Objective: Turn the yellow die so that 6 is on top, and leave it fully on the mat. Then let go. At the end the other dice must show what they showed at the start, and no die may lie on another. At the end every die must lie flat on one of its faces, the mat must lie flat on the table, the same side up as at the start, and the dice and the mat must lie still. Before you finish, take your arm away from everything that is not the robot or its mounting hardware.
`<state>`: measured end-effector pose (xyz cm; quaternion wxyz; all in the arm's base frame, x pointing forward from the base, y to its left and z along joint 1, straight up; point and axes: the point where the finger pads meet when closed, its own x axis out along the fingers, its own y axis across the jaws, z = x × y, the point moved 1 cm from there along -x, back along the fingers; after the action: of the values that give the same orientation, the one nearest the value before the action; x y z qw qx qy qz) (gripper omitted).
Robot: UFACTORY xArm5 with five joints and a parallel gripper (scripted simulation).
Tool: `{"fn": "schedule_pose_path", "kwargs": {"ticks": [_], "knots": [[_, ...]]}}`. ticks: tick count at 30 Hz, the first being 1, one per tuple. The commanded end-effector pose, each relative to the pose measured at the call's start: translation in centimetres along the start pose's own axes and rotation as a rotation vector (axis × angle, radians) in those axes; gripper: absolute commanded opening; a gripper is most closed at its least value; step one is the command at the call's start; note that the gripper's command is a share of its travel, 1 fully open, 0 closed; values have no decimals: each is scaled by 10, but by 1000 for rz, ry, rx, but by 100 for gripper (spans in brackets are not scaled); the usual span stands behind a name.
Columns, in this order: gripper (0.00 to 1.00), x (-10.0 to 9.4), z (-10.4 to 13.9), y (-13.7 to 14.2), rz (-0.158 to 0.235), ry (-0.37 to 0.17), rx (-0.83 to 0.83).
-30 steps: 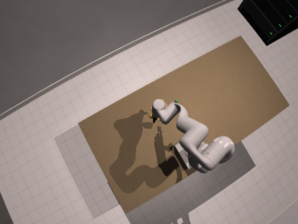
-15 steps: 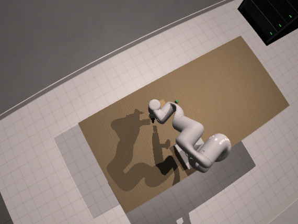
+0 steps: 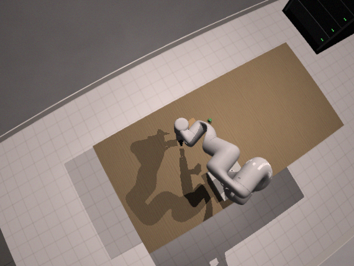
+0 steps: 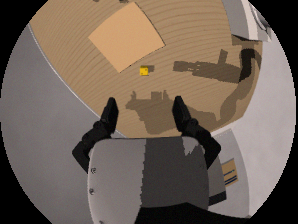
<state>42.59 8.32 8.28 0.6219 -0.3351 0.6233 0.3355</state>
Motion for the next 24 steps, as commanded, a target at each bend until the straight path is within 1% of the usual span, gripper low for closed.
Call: {"fn": "schedule_pose_path", "kwargs": {"ticks": [1, 7, 11, 14, 18, 21, 24], "knots": [[100, -1, 1, -1, -3, -3, -1], [100, -1, 1, -1, -3, -3, -18], [100, 0, 1, -1, -3, -2, -73], [100, 1, 1, -1, -3, -2, -150], [100, 4, 1, -1, -3, -2, -296], [100, 4, 1, -1, -3, -2, -302], [100, 6, 2, -1, -3, -2, -447]]}}
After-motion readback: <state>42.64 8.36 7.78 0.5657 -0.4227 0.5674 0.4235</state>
